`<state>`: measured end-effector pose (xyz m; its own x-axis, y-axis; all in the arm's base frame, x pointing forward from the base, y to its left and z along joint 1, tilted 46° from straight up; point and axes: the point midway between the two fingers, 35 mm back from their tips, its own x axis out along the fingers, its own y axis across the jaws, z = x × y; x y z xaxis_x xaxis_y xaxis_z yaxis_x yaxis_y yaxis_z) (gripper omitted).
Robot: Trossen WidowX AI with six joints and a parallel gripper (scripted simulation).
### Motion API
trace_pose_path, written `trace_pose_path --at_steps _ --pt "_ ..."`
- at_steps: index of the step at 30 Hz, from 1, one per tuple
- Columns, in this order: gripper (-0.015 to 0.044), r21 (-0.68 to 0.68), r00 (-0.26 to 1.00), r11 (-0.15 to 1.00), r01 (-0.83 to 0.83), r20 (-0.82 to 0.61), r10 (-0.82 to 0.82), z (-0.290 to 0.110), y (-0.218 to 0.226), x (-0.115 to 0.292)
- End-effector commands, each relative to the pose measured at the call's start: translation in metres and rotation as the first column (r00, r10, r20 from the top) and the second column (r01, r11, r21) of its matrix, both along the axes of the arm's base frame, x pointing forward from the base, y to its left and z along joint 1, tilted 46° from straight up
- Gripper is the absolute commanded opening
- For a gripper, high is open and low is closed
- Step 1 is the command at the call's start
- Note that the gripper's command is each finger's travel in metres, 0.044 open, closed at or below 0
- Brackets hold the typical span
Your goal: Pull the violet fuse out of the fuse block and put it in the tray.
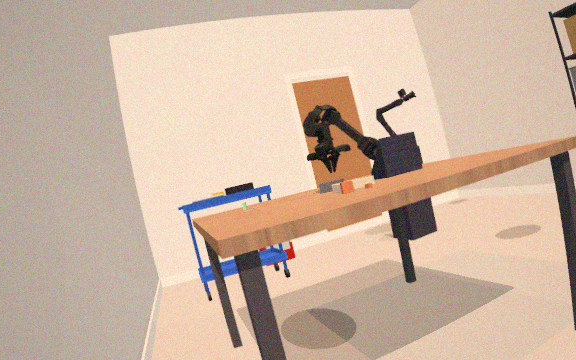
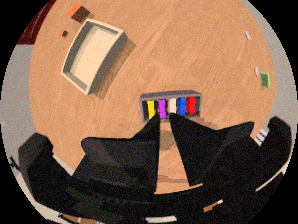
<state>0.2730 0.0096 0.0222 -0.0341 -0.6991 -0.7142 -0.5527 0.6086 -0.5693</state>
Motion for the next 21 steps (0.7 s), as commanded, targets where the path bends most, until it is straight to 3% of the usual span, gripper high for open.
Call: trace_pose_path --at_steps 1,21 --pt "0.0061 -0.021 0.999 1.0 -0.02 -0.05 0.019 0.003 -0.002 -0.001" --pt "0.0061 -0.021 0.999 1.0 -0.02 -0.05 0.019 -0.007 -0.012 -0.001"
